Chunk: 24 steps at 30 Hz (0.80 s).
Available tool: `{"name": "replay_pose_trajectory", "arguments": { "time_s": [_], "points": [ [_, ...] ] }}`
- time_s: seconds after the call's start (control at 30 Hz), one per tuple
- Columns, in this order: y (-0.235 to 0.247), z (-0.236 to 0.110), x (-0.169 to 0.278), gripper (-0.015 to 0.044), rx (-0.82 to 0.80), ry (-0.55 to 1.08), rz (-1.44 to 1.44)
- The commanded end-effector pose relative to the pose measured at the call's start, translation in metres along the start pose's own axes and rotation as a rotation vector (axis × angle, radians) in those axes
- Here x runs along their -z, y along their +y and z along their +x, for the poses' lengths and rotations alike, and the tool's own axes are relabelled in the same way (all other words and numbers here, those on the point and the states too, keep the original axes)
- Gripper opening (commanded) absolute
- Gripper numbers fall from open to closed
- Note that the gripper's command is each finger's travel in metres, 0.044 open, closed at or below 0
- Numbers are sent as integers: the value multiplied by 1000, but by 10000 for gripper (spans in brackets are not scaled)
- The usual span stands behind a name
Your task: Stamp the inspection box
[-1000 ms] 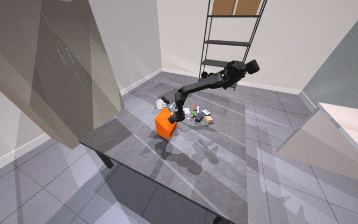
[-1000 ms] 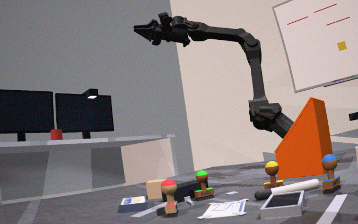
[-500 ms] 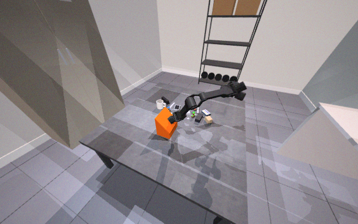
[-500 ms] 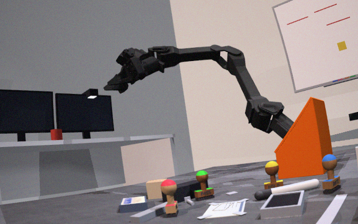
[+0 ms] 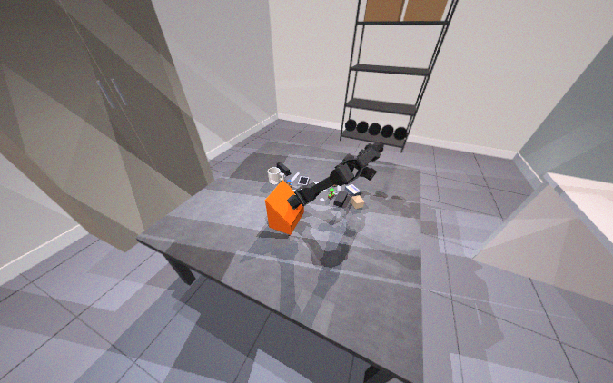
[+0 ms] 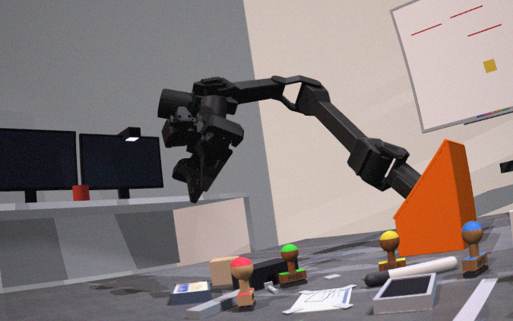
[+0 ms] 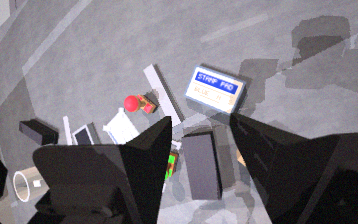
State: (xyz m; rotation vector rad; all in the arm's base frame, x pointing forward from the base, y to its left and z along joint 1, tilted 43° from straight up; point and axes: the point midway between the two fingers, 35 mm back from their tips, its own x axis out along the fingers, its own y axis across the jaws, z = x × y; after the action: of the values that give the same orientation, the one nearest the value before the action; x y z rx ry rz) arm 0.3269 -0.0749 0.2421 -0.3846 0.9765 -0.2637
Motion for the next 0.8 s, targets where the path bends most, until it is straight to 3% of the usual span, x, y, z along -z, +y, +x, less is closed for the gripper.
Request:
{"name": "replay_pose_trajectory", "arguments": {
  "time_s": [0.0, 0.23, 0.77],
  "points": [
    [35, 28, 36, 219, 45, 185, -52],
    [79, 50, 108, 219, 243, 426, -235],
    [77, 63, 115, 219, 248, 430, -241]
  ]
}}
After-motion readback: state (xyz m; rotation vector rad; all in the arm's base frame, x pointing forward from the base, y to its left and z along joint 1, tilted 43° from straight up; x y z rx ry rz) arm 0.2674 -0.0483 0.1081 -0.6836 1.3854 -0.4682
